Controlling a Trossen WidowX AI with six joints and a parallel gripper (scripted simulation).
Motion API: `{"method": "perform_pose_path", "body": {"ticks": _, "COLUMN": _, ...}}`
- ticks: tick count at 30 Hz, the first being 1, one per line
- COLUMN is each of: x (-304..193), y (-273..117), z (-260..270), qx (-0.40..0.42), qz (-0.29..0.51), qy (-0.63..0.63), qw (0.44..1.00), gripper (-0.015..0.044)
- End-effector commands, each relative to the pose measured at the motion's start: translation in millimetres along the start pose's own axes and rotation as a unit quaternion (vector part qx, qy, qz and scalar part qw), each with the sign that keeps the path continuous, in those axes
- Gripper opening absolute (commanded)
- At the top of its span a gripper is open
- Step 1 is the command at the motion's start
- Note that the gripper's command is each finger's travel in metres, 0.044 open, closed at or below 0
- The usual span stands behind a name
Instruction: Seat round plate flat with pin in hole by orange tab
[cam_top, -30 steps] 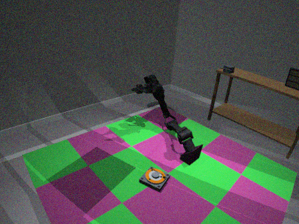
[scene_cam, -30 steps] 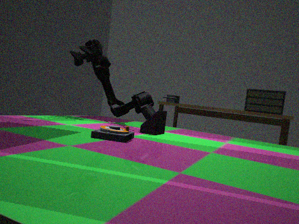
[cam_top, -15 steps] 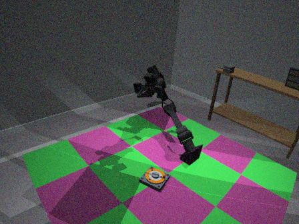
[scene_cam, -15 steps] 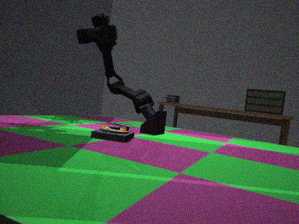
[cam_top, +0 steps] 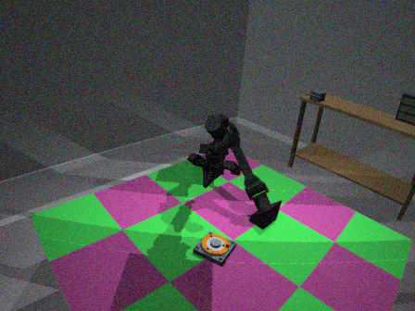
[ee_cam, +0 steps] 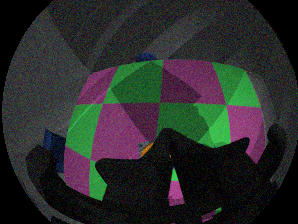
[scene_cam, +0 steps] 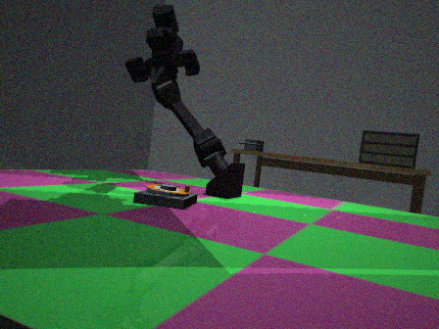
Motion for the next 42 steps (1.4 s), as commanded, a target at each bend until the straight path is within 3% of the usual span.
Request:
{"method": "perform_pose_path", "body": {"ticks": 1, "x": -15.5, "y": 47.9, "z": 25.6, "qx": -0.037, "qz": 0.091, "qy": 0.016, "qw": 0.995, "gripper": 0.0}}
{"method": "perform_pose_path", "body": {"ticks": 12, "x": -98.2, "y": 158.7, "z": 65.7, "qx": -0.19, "qz": 0.304, "qy": 0.052, "qw": 0.932, "gripper": 0.0}}
{"method": "perform_pose_path", "body": {"ticks": 30, "x": -133.0, "y": 200.7, "z": 51.2, "qx": -0.205, "qz": 0.317, "qy": 0.054, "qw": 0.925, "gripper": 0.0}}
{"method": "perform_pose_path", "body": {"ticks": 42, "x": -138.3, "y": 195.7, "z": 47.8, "qx": -0.205, "qz": 0.317, "qy": 0.054, "qw": 0.925, "gripper": 0.0}}
Point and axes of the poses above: the point midway between the two fingers, 35 mm back from their tips, its own y axis out along the fingers, its own z axis across the jaws, x = y × z, the point moved 9 cm from there along -y, back along the fingers, and after that the axes turned 15 degrees about y, right-handed, at the moved point
